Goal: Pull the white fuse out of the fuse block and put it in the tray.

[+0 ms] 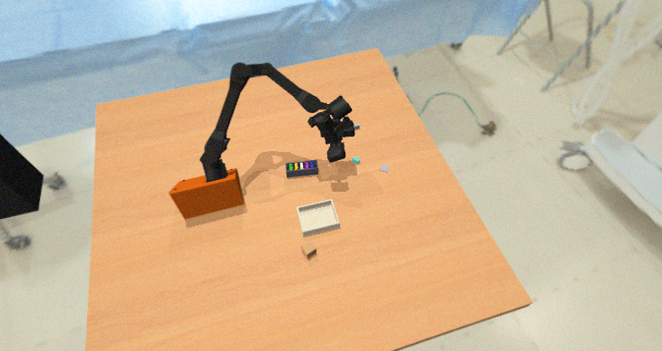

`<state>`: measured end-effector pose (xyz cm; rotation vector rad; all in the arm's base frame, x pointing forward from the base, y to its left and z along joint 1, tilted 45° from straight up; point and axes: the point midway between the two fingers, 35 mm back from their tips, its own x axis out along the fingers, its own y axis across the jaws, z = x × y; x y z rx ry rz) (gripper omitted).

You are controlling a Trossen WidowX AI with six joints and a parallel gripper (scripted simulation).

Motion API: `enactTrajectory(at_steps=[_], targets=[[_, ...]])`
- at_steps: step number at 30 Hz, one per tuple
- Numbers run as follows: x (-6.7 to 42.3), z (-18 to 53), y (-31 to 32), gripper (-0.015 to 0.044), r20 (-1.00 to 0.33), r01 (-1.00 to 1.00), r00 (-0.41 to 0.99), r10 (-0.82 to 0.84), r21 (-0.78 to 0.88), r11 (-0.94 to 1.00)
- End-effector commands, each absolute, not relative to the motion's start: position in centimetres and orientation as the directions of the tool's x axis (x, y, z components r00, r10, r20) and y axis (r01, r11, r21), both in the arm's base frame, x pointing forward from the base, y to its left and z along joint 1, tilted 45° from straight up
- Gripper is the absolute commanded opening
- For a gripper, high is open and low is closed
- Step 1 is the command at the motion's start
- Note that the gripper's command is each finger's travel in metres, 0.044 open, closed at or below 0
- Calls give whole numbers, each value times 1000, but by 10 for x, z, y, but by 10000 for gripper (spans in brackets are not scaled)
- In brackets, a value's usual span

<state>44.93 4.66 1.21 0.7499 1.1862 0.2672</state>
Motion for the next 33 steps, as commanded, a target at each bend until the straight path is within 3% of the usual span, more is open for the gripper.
enactTrajectory(at_steps=[1, 6, 11, 33], targets=[[372, 7, 46, 74, -754, 827, 174, 633, 461, 322], [339, 10, 48, 74, -737, 976, 88, 670, 200, 92], [309, 15, 51, 74, -710, 991, 17, 704, -82, -107], [303, 11, 54, 74, -709, 990, 15, 705, -90, -111]])
